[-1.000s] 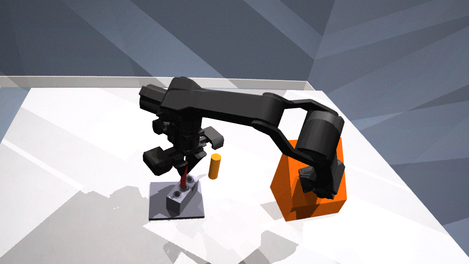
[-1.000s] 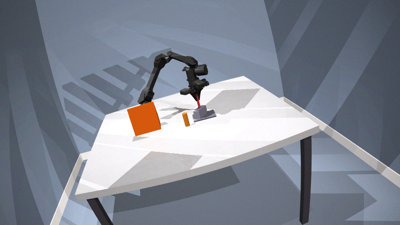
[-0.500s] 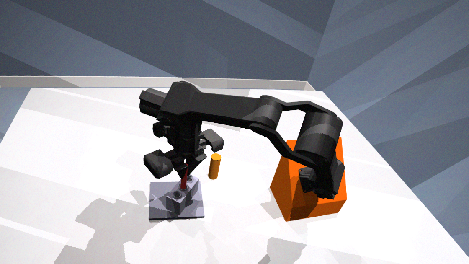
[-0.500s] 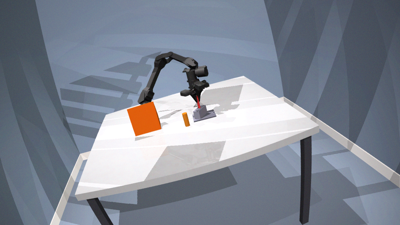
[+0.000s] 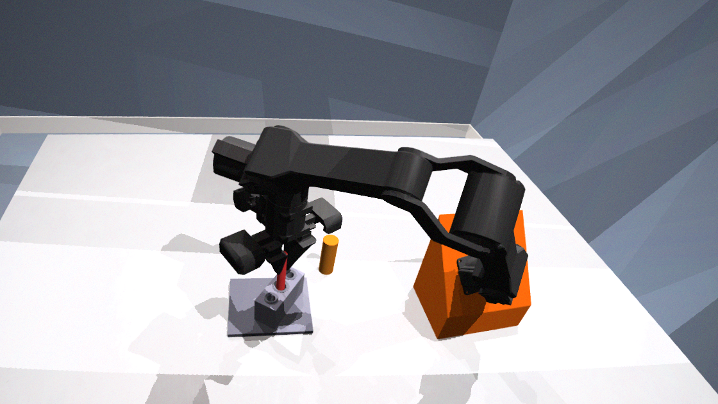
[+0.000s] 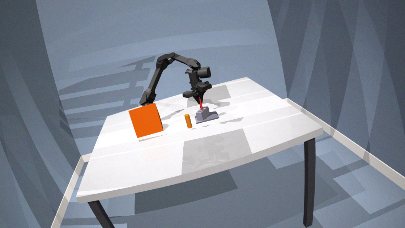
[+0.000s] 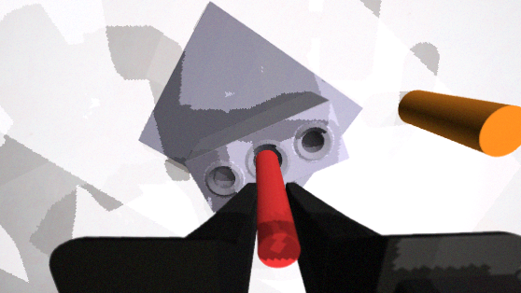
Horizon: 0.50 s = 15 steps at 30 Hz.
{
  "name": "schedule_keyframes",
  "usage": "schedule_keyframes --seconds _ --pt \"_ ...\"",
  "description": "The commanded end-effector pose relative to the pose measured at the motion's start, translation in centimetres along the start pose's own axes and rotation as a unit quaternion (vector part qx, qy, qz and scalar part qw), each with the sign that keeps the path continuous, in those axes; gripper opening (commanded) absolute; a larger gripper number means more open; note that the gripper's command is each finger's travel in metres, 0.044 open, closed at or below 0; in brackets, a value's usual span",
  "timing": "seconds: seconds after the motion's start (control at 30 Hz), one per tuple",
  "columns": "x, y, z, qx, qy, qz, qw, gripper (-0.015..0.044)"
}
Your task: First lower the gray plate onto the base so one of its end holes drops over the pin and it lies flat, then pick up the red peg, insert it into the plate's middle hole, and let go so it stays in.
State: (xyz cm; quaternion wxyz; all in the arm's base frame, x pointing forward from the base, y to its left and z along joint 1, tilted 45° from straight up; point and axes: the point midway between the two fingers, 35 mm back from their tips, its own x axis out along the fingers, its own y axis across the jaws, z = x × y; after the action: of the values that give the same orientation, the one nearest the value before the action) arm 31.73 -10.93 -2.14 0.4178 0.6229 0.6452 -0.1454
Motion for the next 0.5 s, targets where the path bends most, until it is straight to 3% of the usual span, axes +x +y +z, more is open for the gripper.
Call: schedule_keyframes --seconds 0.0,0.33,0.47 --pt "0.11 0.0 0.13 0.002 0.0 0.001 1.0 0.0" --pt "0.06 -0.02 0.06 0.0 0.0 0.0 1.0 0.0" --pt "0.06 -0.02 0.06 0.0 0.0 0.0 1.0 0.0105"
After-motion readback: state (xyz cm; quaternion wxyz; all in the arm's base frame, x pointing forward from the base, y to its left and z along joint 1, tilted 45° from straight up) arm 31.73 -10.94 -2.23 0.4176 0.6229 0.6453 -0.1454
